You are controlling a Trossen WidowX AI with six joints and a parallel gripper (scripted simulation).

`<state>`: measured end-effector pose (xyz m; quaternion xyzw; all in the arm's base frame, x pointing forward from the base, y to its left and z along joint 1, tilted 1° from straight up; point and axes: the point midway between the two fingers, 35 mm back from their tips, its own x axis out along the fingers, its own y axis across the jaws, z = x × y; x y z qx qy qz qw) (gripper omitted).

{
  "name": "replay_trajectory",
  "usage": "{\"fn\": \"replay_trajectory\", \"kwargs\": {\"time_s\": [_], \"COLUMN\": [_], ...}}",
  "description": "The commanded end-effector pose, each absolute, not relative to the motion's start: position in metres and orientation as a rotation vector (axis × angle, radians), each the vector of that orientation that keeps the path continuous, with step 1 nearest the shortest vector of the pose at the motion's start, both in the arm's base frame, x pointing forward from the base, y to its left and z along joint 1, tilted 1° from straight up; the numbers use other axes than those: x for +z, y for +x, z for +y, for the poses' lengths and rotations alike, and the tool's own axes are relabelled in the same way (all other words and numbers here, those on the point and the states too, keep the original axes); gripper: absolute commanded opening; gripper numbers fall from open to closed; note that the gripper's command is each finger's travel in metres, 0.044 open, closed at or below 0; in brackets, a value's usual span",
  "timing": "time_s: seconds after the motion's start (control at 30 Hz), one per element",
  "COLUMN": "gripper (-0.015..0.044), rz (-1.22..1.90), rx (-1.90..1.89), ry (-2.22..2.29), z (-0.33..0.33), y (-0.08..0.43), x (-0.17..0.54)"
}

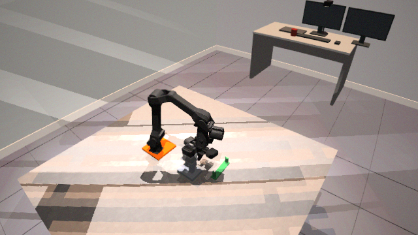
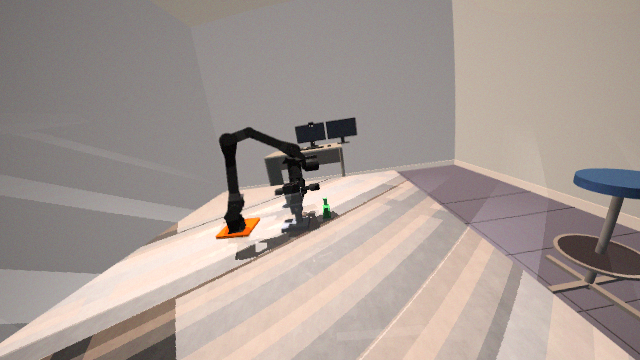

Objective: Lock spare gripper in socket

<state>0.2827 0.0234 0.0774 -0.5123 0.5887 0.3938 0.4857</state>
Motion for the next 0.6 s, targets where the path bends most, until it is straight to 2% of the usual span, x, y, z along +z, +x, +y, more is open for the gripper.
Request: {"fn": "replay_trajectory", "kwargs": {"time_s": [0.0, 0.57], "gripper": [0.0000, 0.0000], "rz": [1.434, 1.435], "rx": [0.957, 0.959], "ry": [-1.250, -1.248], "z": [0.0206, 0.0130], "y": [0.2826, 0.2815], "x": [0.0773, 0.0771]}}
